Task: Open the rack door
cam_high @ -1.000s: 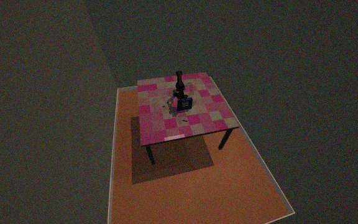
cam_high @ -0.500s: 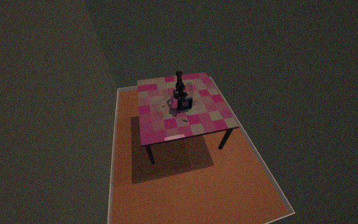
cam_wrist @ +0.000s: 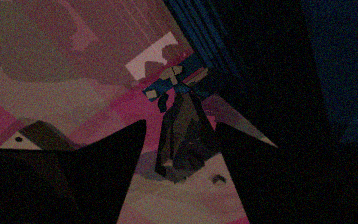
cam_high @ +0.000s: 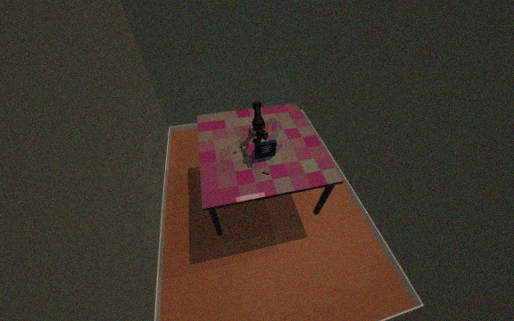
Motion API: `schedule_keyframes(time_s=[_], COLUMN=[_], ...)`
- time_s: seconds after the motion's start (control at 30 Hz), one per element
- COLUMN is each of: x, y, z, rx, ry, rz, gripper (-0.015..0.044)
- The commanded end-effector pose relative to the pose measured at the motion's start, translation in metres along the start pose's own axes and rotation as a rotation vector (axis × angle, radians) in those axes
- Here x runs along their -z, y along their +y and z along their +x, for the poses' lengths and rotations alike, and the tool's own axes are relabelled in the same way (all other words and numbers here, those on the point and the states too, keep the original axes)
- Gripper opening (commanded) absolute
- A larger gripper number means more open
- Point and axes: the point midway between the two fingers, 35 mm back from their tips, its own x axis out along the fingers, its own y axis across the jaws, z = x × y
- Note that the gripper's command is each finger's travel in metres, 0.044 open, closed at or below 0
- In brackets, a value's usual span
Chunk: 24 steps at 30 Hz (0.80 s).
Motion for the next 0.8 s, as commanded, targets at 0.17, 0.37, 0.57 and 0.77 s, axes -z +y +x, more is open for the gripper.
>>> schedule_keyframes(time_s=[0.17, 0.37, 0.57, 0.77], x=[-0.0034, -0.0034, -0.0034, -0.0034], y=[-0.0007, -0.0007, -0.0007, -0.0007], z=[0.0012, 0.0012, 0.0012, 0.0012], rx=[0.005, 0.006, 0.006, 0.006], ry=[-0.007, -0.006, -0.006, -0.006], rz=[-0.476, -0.774, -0.847, -0.847], gripper=[0.0286, 0.0286, 0.0286, 0.0286])
